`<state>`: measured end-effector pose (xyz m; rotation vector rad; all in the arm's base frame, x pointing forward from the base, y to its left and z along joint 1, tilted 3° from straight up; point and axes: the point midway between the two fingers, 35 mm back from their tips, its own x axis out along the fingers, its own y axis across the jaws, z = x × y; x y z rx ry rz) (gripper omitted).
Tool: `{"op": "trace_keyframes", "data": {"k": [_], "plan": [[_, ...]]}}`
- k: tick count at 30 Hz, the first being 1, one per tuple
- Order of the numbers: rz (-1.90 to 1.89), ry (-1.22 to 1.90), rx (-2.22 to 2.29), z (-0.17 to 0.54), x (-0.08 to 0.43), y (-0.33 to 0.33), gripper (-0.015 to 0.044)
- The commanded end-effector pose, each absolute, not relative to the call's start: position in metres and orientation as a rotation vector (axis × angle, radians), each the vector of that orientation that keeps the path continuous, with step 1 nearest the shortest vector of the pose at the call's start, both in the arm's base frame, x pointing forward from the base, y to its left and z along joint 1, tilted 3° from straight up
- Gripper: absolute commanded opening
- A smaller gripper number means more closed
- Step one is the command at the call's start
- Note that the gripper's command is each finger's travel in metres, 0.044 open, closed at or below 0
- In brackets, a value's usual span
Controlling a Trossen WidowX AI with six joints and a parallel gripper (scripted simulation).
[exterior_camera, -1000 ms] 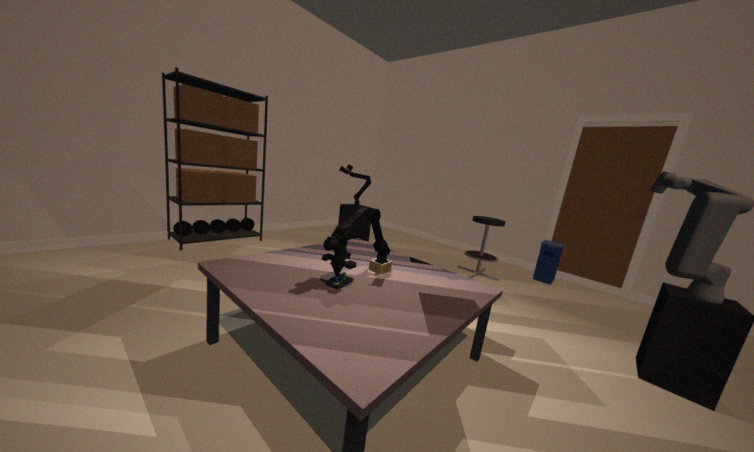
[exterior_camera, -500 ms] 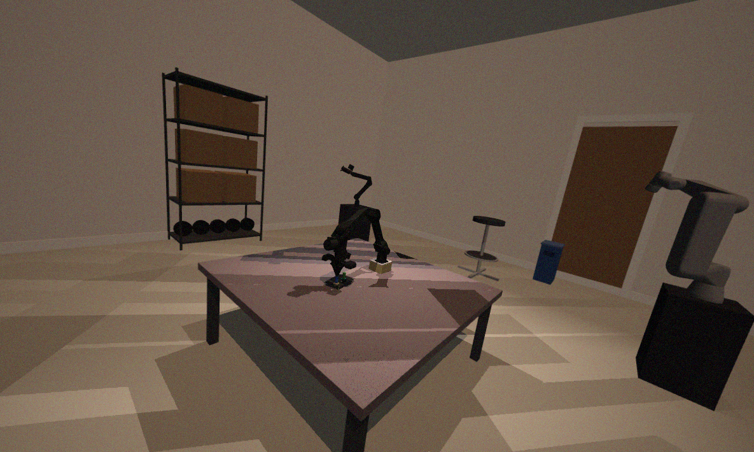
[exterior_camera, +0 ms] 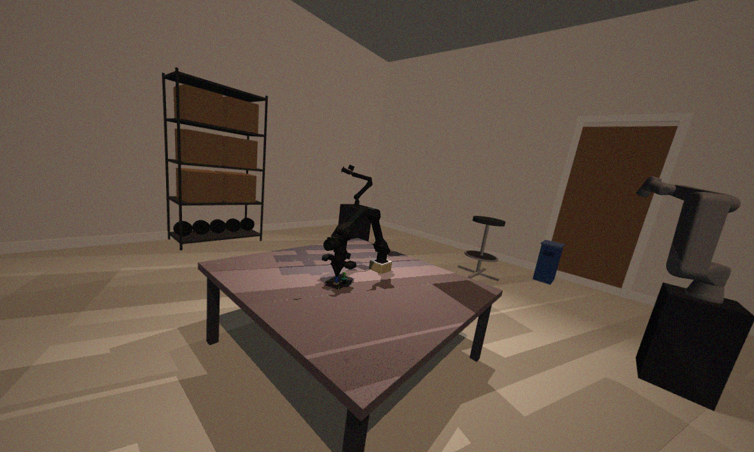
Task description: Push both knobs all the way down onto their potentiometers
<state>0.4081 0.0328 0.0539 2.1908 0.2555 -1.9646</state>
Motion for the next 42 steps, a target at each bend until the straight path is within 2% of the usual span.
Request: {"op": "trace_keyframes", "data": {"k": [1, 22, 42], "plan": [[-1.993, 0.259, 2.169, 0.027, 0.413, 0.033, 0.0000], [-1.993, 0.259, 2.169, 0.027, 0.413, 0.033, 0.0000], [-1.993, 0.259, 2.169, 0.057, 0.412, 0.033, 0.0000]]}}
